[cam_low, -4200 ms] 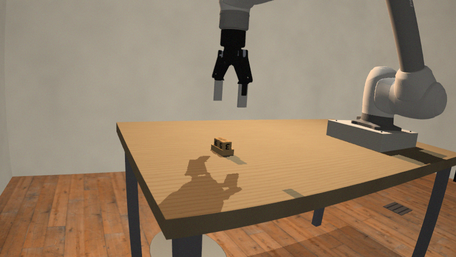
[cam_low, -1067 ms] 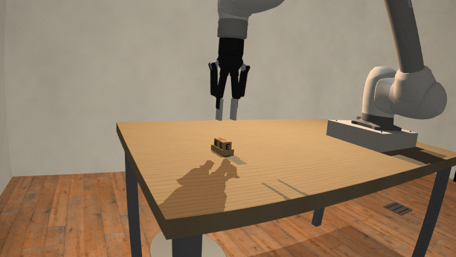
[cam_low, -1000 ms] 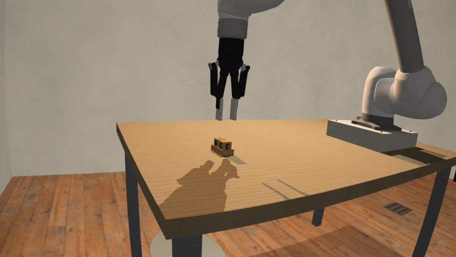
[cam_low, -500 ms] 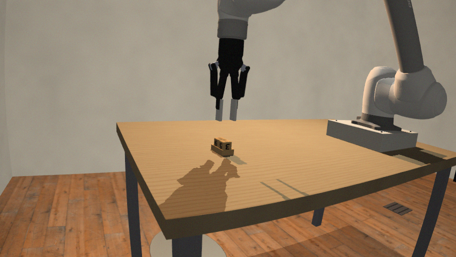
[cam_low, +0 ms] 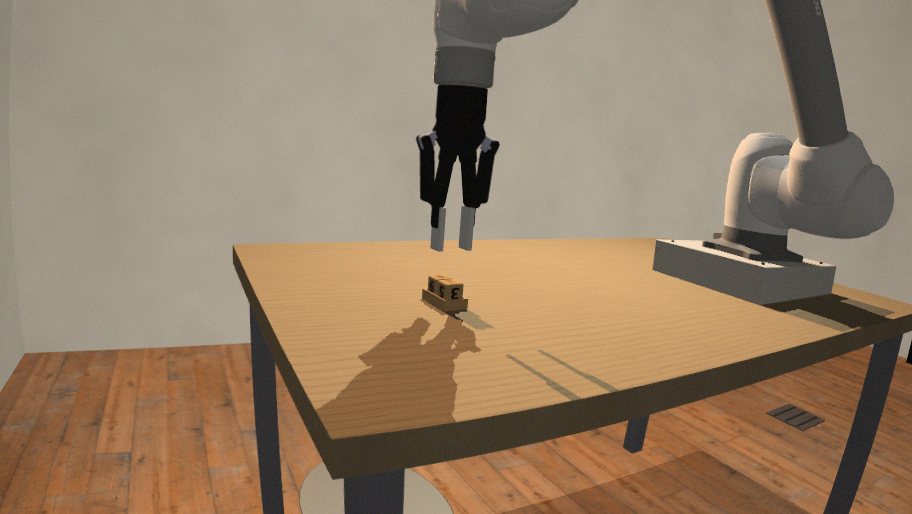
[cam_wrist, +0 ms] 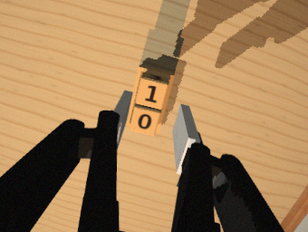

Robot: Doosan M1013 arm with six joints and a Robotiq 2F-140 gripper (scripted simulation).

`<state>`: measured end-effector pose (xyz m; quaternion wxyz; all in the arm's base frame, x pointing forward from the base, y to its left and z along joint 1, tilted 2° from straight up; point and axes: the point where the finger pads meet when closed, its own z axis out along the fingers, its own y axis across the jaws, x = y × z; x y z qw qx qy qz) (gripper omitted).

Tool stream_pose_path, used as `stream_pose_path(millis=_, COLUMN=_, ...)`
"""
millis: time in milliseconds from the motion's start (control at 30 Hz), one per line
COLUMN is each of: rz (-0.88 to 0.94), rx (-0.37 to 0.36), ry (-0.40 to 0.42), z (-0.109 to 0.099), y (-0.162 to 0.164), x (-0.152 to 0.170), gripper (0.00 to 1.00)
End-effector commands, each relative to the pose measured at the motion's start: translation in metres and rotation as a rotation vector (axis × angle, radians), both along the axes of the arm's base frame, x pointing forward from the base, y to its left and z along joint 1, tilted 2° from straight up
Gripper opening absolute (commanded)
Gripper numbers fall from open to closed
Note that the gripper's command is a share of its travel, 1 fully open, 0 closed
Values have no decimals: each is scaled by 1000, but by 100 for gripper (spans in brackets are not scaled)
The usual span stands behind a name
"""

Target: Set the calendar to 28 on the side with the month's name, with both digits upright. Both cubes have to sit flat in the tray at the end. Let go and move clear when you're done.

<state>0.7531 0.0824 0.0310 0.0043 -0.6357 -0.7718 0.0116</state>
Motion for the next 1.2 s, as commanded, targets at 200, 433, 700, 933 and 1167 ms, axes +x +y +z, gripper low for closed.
stream_pose_path(millis=200, rz=-2, rx=-4, ry=4, z=-18, y=0, x=-4, gripper=35)
stream_pose_path(millis=433, rz=-2, rx=-4, ry=4, z=-27, y=0, x=-4, gripper=35)
stream_pose_path(millis=700, rz=-2, rx=-4, ry=4, z=-36, y=0, x=-4, gripper=35)
stream_pose_path(millis=933, rz=-2, rx=-4, ry=4, z=-40, y=0, x=-4, gripper=35)
stream_pose_path(millis=1167, rz=-2, rx=-4, ry=4, z=-41, y=0, x=-4, gripper=35)
